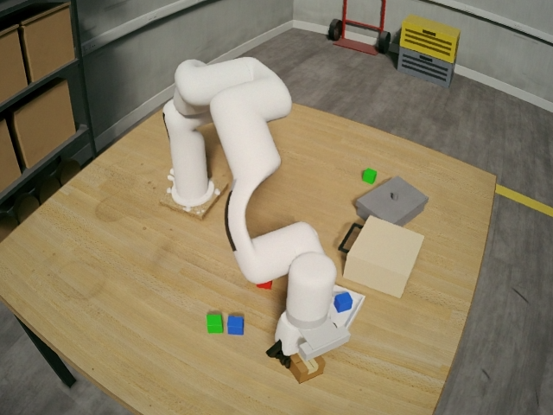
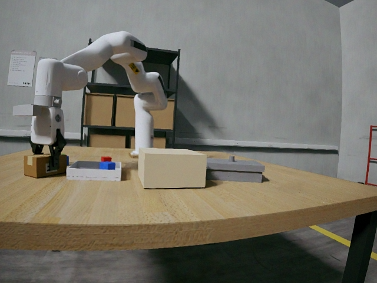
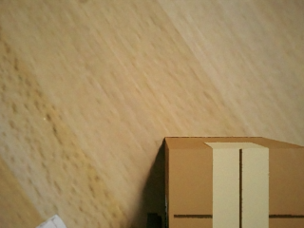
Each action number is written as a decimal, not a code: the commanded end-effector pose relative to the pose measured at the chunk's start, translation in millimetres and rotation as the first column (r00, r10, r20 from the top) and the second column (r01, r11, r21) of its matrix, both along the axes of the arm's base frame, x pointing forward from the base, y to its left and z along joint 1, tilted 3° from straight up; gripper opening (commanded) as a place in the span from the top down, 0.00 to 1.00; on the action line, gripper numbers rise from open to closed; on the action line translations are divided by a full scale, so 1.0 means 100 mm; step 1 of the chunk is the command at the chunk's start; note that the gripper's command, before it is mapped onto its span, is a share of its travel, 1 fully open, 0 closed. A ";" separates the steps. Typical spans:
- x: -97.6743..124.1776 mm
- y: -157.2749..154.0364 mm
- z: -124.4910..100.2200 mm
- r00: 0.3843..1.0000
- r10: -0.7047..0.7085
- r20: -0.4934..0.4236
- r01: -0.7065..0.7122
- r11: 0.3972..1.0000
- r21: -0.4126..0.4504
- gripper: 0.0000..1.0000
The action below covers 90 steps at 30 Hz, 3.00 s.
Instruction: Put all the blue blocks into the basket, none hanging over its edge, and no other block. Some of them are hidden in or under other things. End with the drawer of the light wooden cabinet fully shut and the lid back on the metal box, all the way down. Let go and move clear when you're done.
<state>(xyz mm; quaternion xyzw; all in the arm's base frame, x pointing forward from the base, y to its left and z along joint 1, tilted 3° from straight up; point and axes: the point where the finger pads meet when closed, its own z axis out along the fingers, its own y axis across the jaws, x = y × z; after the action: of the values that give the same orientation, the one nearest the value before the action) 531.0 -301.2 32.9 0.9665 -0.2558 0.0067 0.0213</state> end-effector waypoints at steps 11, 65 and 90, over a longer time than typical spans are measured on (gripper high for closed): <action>0.02 -0.01 0.02 1.000 0.000 0.005 0.000 1.000 -0.003 0.27; 0.01 0.03 0.89 1.000 0.000 0.005 0.000 1.000 -0.003 0.27; 0.01 0.06 1.54 1.000 0.000 0.005 0.000 1.000 -0.003 0.27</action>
<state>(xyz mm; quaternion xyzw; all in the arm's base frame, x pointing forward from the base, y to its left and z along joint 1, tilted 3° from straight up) 530.6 -294.5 180.9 0.9665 -0.2558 0.0071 0.0214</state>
